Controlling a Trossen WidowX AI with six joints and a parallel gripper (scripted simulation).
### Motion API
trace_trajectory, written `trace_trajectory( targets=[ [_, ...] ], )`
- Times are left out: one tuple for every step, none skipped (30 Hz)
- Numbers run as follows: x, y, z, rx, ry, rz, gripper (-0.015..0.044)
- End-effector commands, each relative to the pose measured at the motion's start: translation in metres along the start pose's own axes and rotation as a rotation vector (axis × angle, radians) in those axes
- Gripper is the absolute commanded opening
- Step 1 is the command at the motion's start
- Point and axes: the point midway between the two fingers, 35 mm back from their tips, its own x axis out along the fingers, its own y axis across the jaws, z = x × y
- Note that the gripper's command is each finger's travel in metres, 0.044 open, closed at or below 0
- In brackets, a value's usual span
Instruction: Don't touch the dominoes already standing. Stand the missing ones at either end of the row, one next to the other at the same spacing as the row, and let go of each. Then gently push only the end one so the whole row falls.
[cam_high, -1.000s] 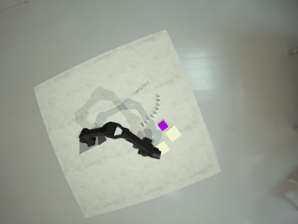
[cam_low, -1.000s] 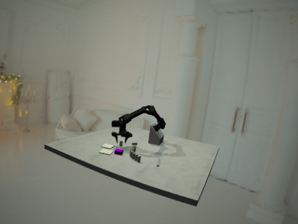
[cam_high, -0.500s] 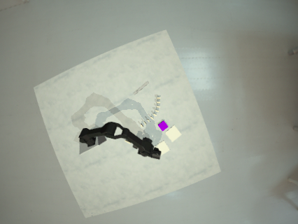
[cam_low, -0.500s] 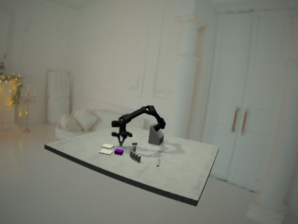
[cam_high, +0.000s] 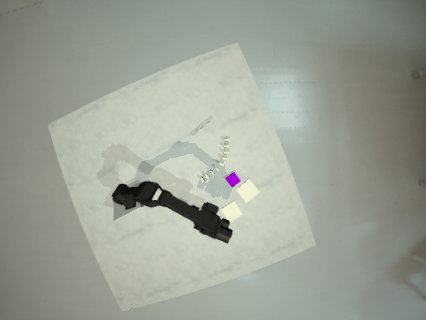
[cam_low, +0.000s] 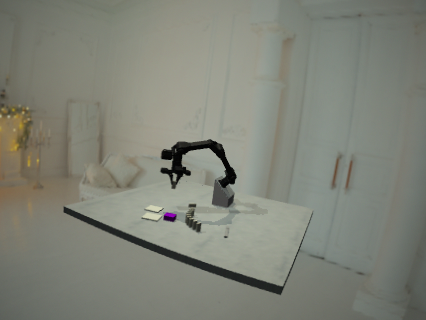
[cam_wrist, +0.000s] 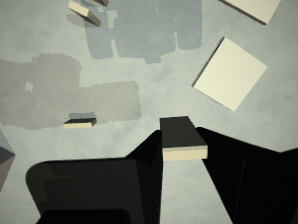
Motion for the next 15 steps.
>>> trace_trajectory(
  targets=[
    [-0.003, 0.005, 0.001, -0.008, 0.012, 0.024, 0.0107],
    [-0.003, 0.005, 0.001, -0.008, 0.012, 0.024, 0.0107],
    [-0.003, 0.005, 0.001, -0.008, 0.012, 0.024, 0.0107],
    [-0.003, 0.005, 0.001, -0.008, 0.012, 0.024, 0.0107],
    [-0.003, 0.005, 0.001, -0.008, 0.012, 0.024, 0.0107],
    [-0.003, 0.007, 0.003, 0.001, 0.013, 0.024, 0.0107],
    [-0.004, 0.011, 0.009, 0.027, 0.013, 0.023, 0.0107],
    [-0.005, 0.018, 0.019, 0.072, 0.013, 0.023, 0.0107],
    [-0.006, 0.028, 0.031, 0.127, 0.014, 0.022, 0.0107],
    [-0.006, 0.039, 0.042, 0.182, 0.014, 0.022, 0.0107],
    [-0.007, 0.049, 0.053, 0.236, 0.014, 0.022, 0.0107],
    [-0.007, 0.061, 0.063, 0.291, 0.014, 0.023, 0.0107],
    [-0.006, 0.073, 0.073, 0.346, 0.014, 0.024, 0.0107],
    [-0.006, 0.085, 0.082, 0.400, 0.014, 0.025, 0.0107],
    [-0.005, 0.098, 0.090, 0.455, 0.014, 0.028, 0.0107]
  ],
)
